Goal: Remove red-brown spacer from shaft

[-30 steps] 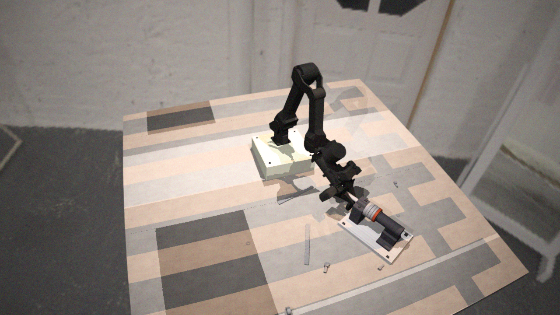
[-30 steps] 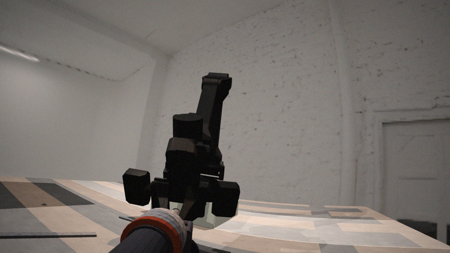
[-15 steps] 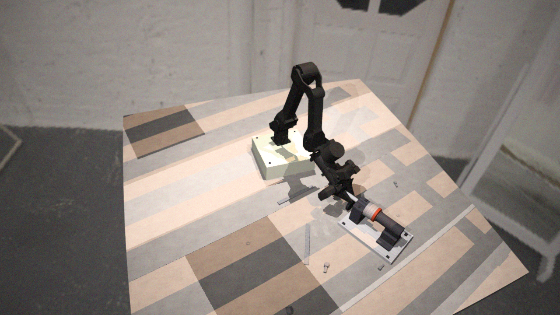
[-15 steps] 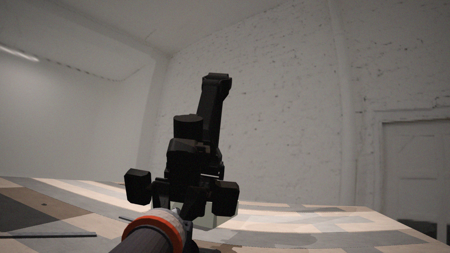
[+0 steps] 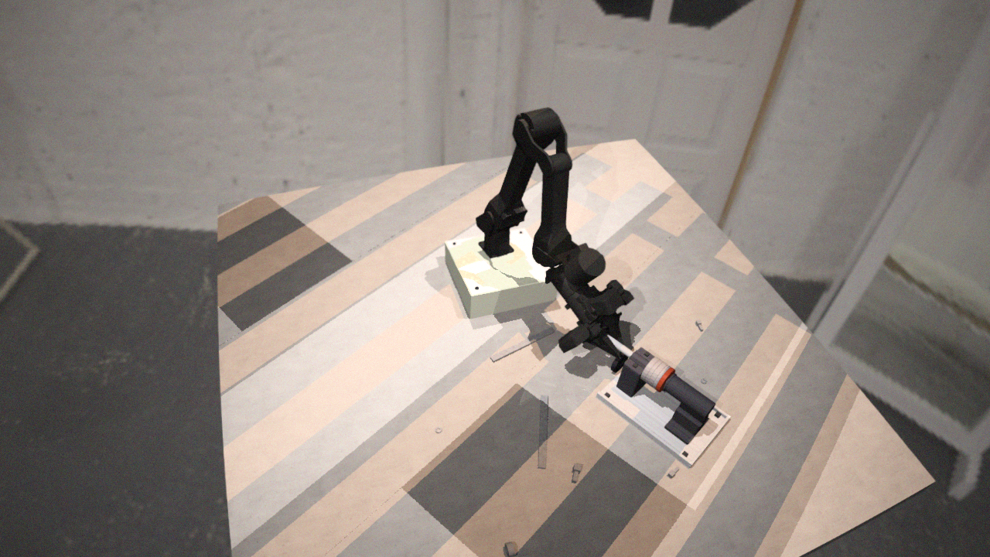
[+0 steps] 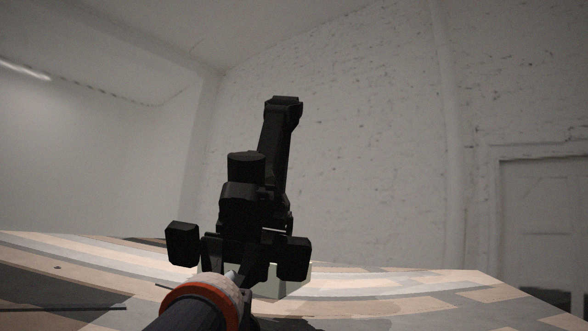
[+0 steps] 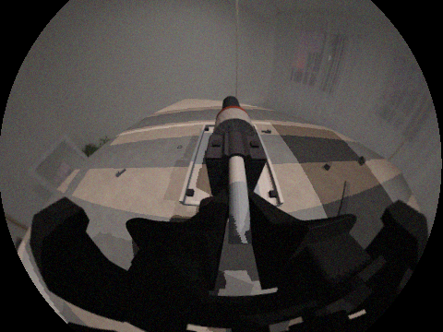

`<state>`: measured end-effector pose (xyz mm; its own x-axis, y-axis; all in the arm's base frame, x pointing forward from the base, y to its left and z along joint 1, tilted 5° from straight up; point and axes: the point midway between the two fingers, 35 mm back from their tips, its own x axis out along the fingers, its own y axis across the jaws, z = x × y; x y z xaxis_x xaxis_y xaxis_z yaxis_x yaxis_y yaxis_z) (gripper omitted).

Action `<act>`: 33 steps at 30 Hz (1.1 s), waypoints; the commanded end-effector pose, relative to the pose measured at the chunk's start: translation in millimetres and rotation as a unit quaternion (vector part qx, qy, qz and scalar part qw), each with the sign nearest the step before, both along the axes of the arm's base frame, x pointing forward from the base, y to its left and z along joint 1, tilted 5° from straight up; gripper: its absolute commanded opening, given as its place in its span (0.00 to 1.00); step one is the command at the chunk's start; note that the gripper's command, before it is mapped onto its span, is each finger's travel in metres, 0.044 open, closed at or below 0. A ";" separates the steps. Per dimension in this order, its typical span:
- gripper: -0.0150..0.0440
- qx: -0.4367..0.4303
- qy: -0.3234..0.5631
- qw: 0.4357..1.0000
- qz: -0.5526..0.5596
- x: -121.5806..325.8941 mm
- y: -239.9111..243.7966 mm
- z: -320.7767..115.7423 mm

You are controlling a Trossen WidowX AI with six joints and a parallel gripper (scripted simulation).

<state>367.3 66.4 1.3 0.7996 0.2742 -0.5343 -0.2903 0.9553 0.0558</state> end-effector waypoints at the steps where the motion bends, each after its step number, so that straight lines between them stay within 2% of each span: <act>1: 0.25 -0.001 0.001 1.000 0.001 -2.4 -0.3 -0.6; 33: 0.25 -0.001 0.001 1.000 0.001 -5.6 -1.3 -0.6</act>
